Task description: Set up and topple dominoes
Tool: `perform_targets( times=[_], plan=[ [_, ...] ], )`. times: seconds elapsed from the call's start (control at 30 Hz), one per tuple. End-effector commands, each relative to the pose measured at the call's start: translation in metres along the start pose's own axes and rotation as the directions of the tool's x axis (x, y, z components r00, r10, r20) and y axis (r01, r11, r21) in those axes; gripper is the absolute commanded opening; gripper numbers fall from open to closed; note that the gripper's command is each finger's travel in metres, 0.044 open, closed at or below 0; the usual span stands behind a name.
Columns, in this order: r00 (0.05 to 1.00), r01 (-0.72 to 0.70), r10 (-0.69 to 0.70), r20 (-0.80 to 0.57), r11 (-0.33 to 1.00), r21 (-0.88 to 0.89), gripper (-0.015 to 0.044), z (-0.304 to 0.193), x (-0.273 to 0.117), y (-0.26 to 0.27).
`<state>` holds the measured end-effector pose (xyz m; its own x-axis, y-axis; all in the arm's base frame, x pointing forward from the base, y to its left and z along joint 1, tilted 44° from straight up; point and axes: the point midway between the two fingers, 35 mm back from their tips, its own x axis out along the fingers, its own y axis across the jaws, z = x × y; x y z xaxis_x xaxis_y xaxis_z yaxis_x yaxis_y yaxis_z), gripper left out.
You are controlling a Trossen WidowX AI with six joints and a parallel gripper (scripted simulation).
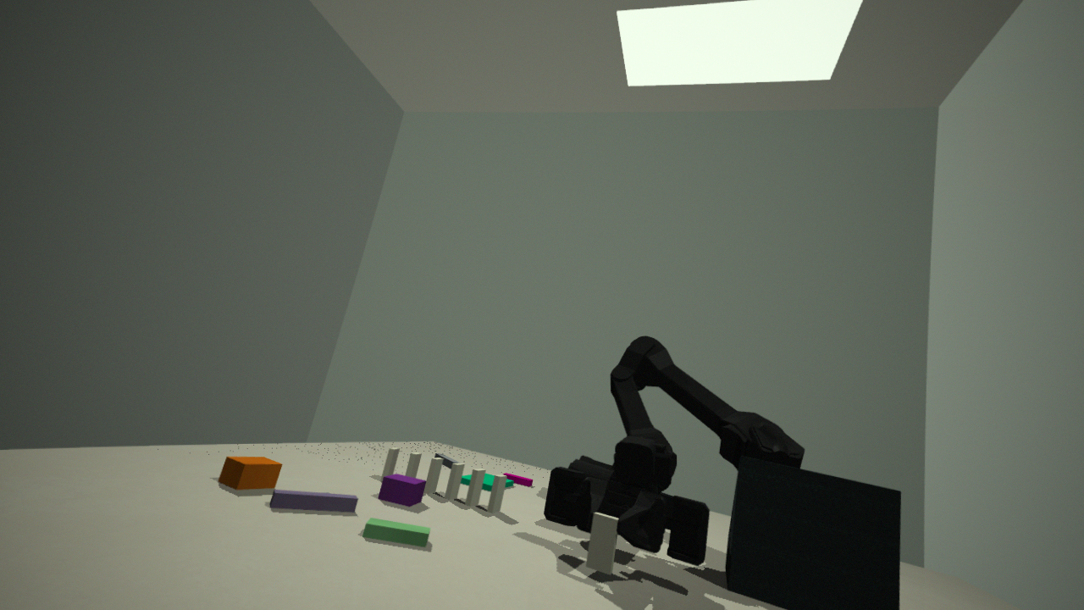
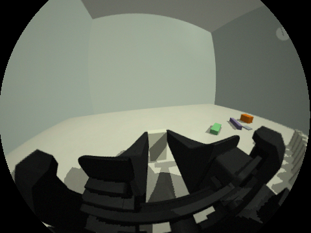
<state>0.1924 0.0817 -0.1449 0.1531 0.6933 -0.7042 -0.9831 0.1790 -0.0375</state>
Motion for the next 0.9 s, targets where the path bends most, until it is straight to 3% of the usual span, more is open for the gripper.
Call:
perform_targets(
  times=[0.0, 0.37, 0.77, 0.87],
  plan=[
    [1.000, 0.005, -0.005, 0.014, 1.000, -0.003, 0.0107, -0.0105, 0.0012, 0.0008],
    [1.000, 0.005, -0.005, 0.014, 1.000, -0.003, 0.0107, -0.0109, 0.0013, 0.0010],
    [1.000, 0.005, -0.005, 0.014, 1.000, -0.003, 0.0422, -0.0109, 0.0013, 0.0010],
    [1.000, 0.005, -0.005, 0.014, 1.000, -0.003, 0.0440, -0.0109, 0.0013, 0.0010]
  ],
)
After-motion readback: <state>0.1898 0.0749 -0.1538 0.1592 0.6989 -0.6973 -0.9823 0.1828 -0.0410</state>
